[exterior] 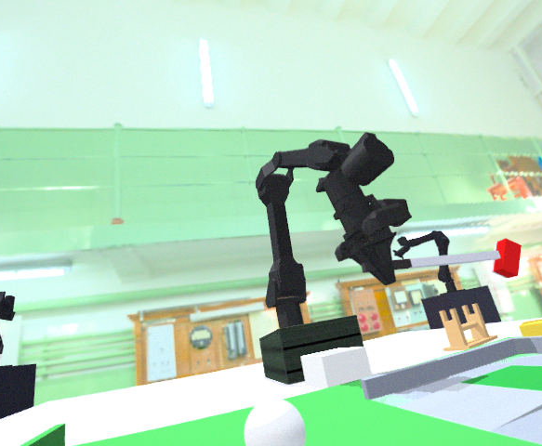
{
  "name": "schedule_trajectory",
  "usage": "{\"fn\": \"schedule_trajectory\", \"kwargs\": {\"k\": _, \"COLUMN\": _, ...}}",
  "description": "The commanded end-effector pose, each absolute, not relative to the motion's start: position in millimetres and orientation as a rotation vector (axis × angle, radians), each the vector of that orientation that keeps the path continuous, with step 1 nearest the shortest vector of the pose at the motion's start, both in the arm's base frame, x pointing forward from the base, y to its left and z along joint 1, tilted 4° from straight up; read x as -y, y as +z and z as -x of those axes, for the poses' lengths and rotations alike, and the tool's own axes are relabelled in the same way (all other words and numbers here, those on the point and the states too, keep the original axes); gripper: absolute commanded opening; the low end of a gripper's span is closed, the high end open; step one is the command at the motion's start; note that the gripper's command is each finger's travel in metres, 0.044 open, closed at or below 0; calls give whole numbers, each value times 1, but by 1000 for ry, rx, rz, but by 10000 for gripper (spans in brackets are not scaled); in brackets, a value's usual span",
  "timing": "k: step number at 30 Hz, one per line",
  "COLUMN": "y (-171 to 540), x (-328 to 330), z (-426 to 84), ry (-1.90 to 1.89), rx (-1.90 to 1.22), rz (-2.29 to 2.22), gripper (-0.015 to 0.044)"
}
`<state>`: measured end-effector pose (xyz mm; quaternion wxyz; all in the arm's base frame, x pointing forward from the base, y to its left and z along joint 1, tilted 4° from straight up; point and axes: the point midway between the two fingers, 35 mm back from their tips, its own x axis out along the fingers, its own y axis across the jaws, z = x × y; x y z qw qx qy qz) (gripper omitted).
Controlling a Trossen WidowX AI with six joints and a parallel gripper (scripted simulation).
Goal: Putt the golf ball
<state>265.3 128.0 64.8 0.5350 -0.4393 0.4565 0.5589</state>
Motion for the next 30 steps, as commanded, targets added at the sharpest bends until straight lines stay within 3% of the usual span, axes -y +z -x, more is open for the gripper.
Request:
{"fn": "schedule_trajectory", "kwargs": {"k": 1, "y": 66, "x": -108, "z": -277, "ry": 1241, "rx": -1147, "rz": 989, "gripper": 0}}
{"fn": "schedule_trajectory", "kwargs": {"k": 30, "y": 75, "x": 61, "z": -310, "ry": 542, "rx": -1482, "rz": 480, "gripper": 0}}
